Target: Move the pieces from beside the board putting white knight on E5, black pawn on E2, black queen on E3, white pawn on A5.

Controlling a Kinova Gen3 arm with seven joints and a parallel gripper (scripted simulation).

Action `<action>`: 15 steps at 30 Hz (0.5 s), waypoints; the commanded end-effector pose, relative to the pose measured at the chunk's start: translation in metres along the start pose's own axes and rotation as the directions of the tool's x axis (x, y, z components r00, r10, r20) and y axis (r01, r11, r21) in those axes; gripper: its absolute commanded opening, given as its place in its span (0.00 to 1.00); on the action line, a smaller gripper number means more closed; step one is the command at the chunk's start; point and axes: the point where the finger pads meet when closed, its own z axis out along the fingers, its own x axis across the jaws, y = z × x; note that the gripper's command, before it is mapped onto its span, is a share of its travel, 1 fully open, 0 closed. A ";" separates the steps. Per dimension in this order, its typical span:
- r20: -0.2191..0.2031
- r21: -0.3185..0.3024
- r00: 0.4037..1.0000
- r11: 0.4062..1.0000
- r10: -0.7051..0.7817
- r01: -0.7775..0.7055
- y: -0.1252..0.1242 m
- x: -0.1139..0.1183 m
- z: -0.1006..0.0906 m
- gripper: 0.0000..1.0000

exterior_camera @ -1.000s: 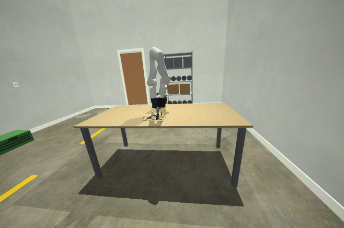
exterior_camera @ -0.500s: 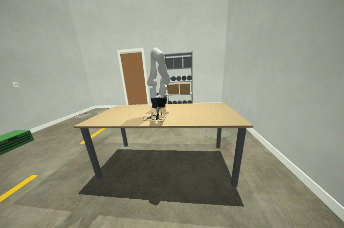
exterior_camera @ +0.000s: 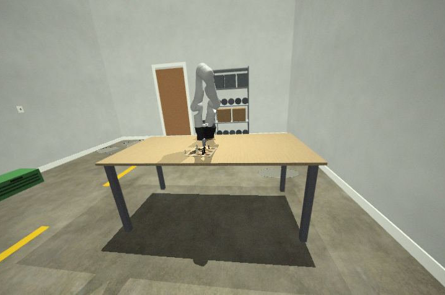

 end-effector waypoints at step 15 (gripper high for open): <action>-0.001 0.001 1.000 1.000 -0.005 0.005 -0.003 -0.002 0.004 0.00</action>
